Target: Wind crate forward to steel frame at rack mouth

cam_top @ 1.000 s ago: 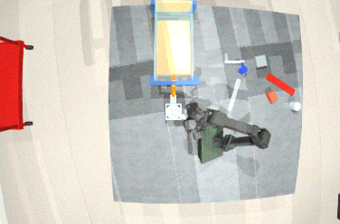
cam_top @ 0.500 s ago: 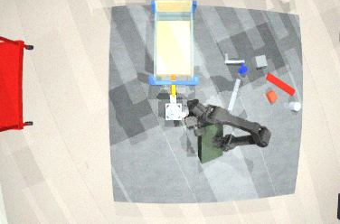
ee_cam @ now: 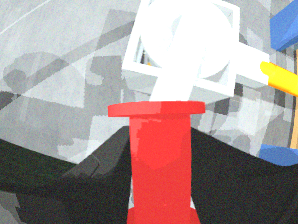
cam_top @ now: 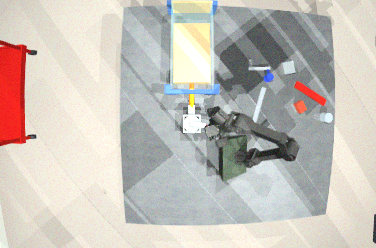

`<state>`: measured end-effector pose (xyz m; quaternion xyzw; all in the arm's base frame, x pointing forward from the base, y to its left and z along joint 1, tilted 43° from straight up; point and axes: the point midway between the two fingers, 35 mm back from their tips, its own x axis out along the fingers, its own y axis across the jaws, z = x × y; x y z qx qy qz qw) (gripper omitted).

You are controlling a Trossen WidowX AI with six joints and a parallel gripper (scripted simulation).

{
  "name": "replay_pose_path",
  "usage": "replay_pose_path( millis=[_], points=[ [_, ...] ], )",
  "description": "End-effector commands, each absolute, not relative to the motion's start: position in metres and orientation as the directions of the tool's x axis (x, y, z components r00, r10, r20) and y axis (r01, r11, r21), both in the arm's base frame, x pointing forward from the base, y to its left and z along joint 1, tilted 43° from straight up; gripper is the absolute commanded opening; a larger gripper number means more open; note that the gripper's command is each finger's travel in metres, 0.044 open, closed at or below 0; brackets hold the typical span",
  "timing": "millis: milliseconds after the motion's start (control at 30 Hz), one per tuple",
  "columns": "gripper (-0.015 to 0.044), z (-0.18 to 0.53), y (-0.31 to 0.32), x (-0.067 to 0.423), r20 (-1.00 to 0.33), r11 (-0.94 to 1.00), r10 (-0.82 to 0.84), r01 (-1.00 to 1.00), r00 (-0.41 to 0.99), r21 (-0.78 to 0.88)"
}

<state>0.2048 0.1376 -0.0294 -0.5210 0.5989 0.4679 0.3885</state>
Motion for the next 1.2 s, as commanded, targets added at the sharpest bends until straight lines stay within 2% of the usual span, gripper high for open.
replay_pose_path(
  millis=[0, 1167],
  points=[
    [0.0000, -0.031, 0.131, 0.225, -0.953, 0.027, -0.278, -0.993, -0.117, 0.114],
    [0.0000, -0.038, 0.133, 0.268, -0.954, 0.027, -0.278, -0.993, -0.114, 0.111]
  ],
)
